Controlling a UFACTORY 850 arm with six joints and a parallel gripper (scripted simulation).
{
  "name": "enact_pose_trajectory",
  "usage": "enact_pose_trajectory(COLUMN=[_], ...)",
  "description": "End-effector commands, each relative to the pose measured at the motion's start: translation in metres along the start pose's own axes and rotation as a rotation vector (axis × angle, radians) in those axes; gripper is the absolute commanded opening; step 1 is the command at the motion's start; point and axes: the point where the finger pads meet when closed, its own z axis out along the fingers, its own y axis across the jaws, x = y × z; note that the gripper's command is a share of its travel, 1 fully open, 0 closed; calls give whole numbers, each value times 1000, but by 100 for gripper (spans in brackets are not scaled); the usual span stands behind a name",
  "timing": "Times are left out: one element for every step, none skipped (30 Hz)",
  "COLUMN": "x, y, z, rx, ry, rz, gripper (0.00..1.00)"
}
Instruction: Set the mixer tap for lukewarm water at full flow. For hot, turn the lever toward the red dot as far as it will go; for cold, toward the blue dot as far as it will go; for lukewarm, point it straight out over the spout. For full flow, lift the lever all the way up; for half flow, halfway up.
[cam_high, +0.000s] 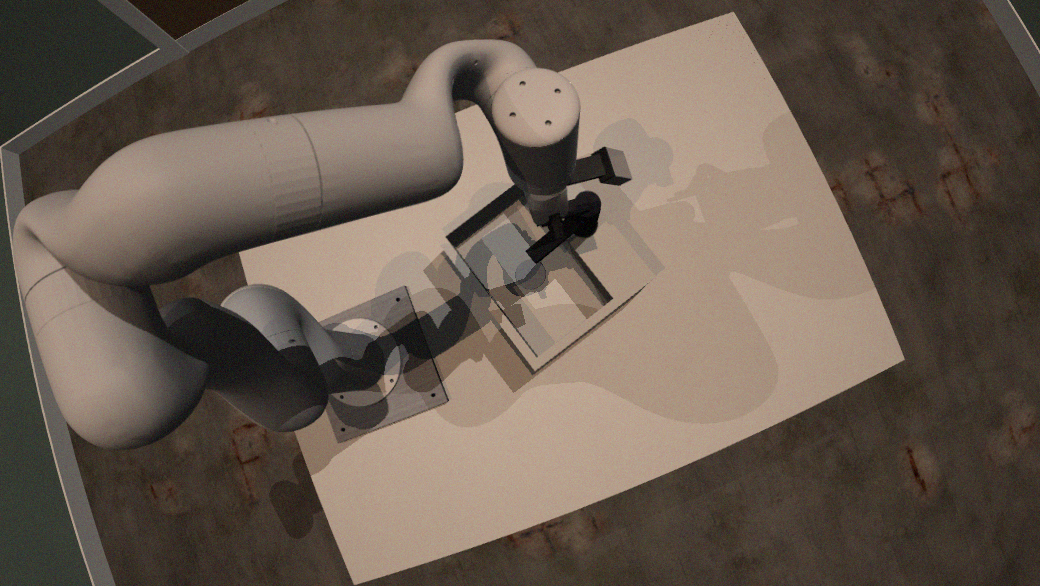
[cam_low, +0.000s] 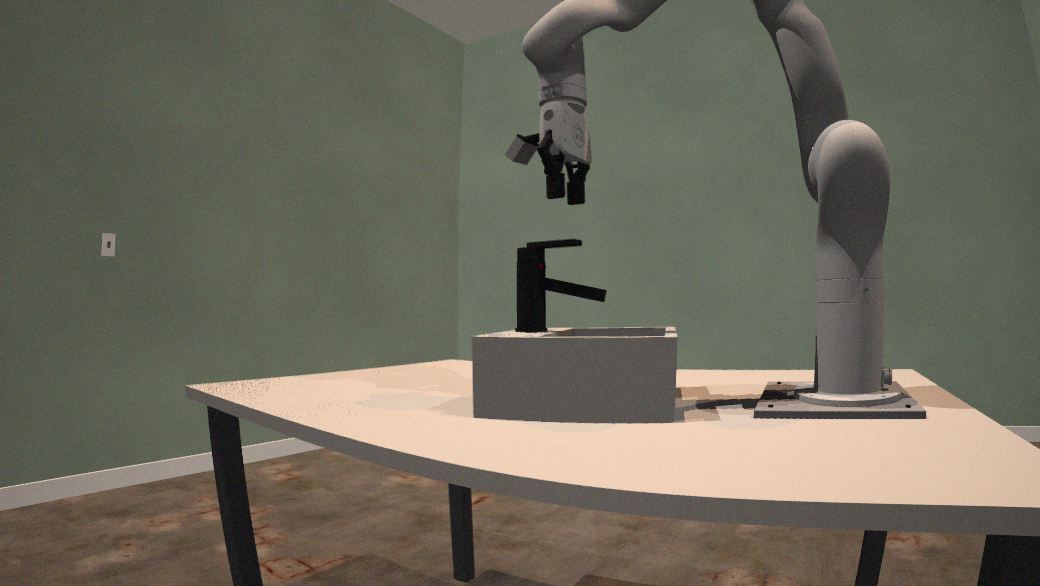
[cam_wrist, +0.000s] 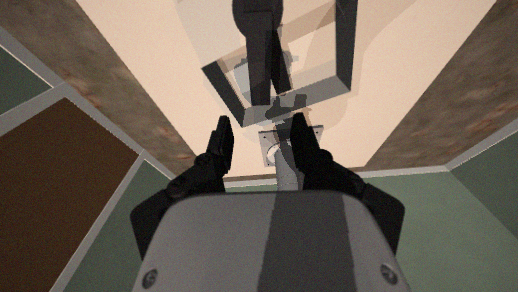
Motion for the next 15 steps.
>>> enact_pose_trajectory(x=[1,1,1,1,1,1,1,1,1,1,1,1,1,1,1], y=[0,0,0,0,0,0,0,0,0,0,0,0,0,0,0], z=[0,0,0,1,2,2,3,4,5,6,7,8,8,8,9], rx=[1,1,1,1,1,1,1,1,1,1,1,1,1,1,1], ry=[2,2,2,2,2,2,2,2,2,2,2,2,2,2,2], rz=[0,0,0,0,0,0,0,0,0,0,0,0,0,0,0], gripper=[63,63,63,63,63,63,63,63,63,63,63,63,63,63,63])
